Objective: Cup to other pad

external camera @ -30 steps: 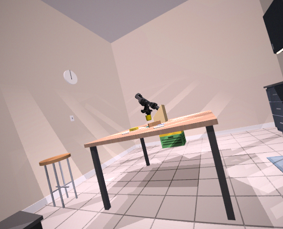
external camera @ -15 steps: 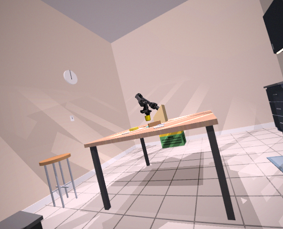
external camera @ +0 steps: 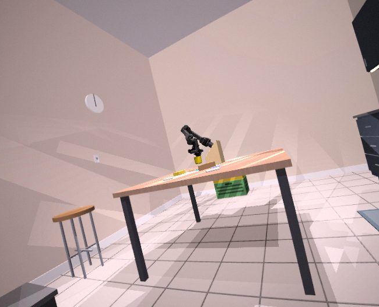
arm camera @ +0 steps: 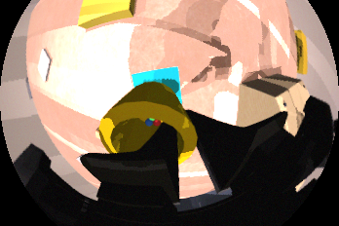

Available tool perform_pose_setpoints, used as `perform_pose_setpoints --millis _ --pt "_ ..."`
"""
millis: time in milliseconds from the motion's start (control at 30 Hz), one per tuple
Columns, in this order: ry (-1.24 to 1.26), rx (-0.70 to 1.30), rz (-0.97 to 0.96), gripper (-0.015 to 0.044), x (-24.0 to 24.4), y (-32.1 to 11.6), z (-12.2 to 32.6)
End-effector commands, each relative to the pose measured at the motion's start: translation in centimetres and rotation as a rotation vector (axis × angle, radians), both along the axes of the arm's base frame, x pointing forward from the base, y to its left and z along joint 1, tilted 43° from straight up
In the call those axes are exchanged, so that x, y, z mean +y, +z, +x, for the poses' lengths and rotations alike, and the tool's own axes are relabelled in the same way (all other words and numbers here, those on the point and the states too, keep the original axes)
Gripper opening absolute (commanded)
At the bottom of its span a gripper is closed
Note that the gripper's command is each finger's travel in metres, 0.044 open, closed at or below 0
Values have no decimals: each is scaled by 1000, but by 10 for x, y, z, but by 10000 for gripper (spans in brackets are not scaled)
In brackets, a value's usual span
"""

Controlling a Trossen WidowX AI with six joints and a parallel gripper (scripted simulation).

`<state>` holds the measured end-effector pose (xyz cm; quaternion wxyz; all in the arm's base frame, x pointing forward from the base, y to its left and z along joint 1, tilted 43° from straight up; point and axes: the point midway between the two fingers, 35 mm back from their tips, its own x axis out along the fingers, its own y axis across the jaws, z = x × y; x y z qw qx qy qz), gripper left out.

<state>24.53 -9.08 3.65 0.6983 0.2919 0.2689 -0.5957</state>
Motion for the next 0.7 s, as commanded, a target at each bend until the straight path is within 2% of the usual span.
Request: perform_pose_setpoints --millis 0,667 --pt "1 12 3 0 -3 -6 -2" --pt "1 12 2 0 -20 -22 1"
